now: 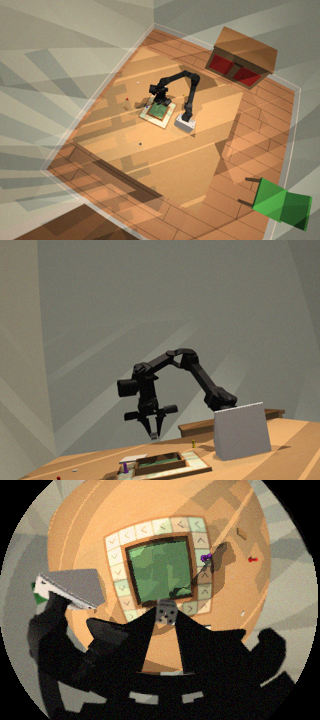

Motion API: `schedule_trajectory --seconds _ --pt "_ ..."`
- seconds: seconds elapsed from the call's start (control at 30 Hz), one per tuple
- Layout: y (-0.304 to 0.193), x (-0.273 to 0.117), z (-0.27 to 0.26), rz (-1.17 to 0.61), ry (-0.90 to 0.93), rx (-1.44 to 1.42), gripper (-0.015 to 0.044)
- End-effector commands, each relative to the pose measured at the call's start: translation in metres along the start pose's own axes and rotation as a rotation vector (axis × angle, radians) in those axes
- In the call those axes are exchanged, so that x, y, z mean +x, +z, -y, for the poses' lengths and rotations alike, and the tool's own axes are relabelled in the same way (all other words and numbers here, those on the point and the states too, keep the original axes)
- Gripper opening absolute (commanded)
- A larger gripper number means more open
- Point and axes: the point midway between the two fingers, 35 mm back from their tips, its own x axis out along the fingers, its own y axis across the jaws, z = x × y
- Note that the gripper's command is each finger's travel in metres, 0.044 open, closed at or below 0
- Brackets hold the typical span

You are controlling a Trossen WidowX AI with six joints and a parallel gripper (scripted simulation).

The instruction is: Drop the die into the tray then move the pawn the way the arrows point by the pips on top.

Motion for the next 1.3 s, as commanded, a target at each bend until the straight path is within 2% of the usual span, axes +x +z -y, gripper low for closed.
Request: schedule_trajectory --seconds 0.0,0.23,0.4,0.83,1.27 --pt "0.018 0.006 -0.006 -0.002 0.011 -0.065 0.0000" --pt "0.051 0.014 -0.013 -0.020 0.000 -0.204 0.0000" --pt "0.056 0.016 -0.015 -0.007 0.009 -0.230 0.0000" --pt "0.056 0.028 -0.026 0.389 0.161 -0.230 0.0000" --pt "0.057 0.030 -0.027 0.799 0.103 -0.218 0.0000"
